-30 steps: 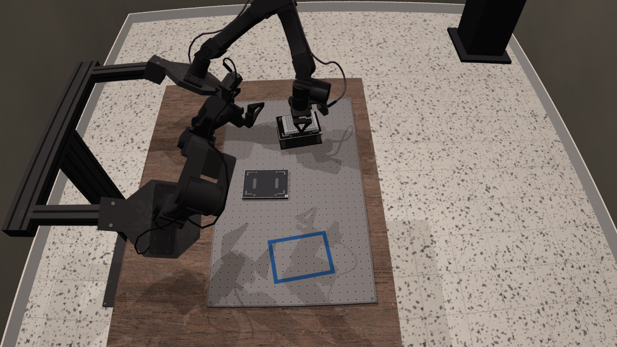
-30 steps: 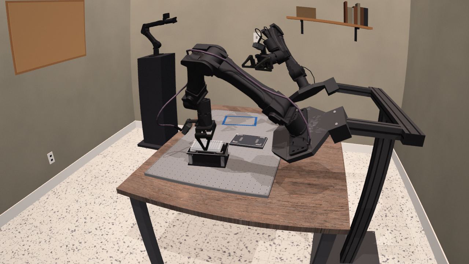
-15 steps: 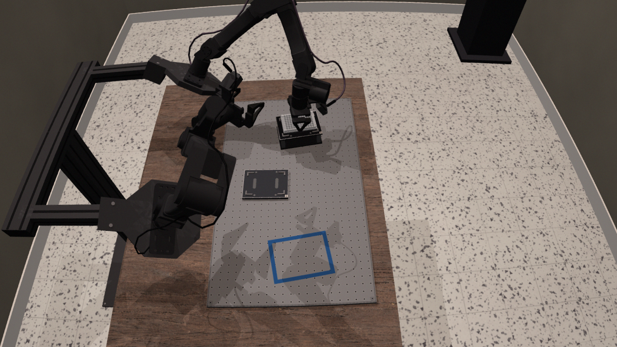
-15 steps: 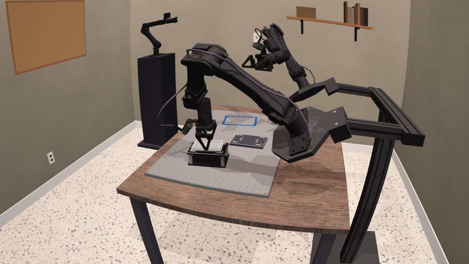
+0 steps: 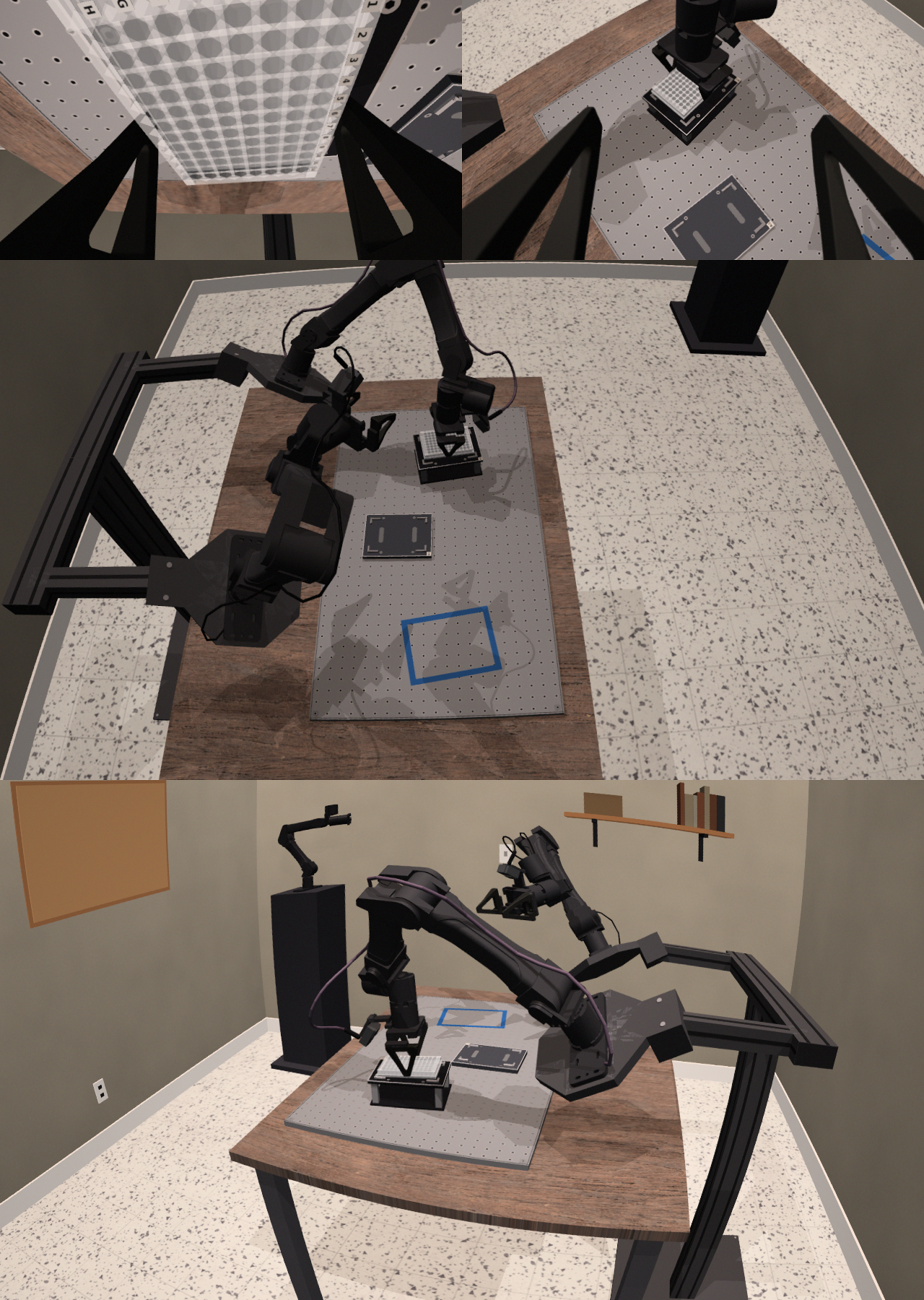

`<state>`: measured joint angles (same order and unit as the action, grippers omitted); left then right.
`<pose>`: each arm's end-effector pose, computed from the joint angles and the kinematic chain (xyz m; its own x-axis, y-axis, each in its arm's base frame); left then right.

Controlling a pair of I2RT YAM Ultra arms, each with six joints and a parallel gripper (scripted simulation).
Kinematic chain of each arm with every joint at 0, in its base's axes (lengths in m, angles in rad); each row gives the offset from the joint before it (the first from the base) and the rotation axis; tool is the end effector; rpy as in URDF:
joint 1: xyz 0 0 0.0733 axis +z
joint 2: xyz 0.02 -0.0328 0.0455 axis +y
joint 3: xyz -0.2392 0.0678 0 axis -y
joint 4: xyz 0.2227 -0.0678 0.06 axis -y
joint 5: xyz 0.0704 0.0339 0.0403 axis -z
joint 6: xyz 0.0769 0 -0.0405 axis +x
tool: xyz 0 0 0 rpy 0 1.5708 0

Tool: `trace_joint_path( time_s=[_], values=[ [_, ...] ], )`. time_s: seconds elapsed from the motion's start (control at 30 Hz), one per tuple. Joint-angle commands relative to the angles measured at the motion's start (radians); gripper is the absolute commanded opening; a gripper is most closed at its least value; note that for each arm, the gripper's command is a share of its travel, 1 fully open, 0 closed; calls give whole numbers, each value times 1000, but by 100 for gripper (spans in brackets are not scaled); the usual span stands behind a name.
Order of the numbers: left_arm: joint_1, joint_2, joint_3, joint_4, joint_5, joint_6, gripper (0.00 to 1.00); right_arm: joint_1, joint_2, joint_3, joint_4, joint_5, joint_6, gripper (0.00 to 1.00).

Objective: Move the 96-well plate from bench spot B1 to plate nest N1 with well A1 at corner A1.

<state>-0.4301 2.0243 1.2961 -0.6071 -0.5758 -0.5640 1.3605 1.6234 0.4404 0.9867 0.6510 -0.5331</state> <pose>0.3472 -0.1120 0.0992 -0.8722 -0.0932 -0.4802 -0.2745 0.9058 0.3227 0.1074 0.2852 0.1483 0.2972 -0.5441 -0.7846 -0.5838 0.5467 -0.6002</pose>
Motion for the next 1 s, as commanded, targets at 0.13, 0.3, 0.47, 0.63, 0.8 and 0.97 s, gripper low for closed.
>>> trace_joint_path(
  time_s=[0.13, 0.3, 0.47, 0.63, 0.8, 0.97],
  values=[
    [-38, -37, 21, -24, 14, -19, 81, 10, 0, 4, 18, -4, -2, 100],
    [-44, -42, 22, -21, 11, -17, 81, 10, 0, 4, 18, -4, -2, 100],
    [-49, -24, 33, -36, -13, -30, 81, 10, 0, 4, 18, -4, -2, 100],
    [-40, -35, -12, 39, -18, 3, 81, 10, 0, 4, 18, -4, -2, 100],
    [-15, -1, -37, 101, -18, 32, 81, 10, 0, 4, 18, -4, -2, 100],
    [4, 27, -29, 127, -7, 44, 81, 10, 0, 4, 18, -4, -2, 100]
  ],
)
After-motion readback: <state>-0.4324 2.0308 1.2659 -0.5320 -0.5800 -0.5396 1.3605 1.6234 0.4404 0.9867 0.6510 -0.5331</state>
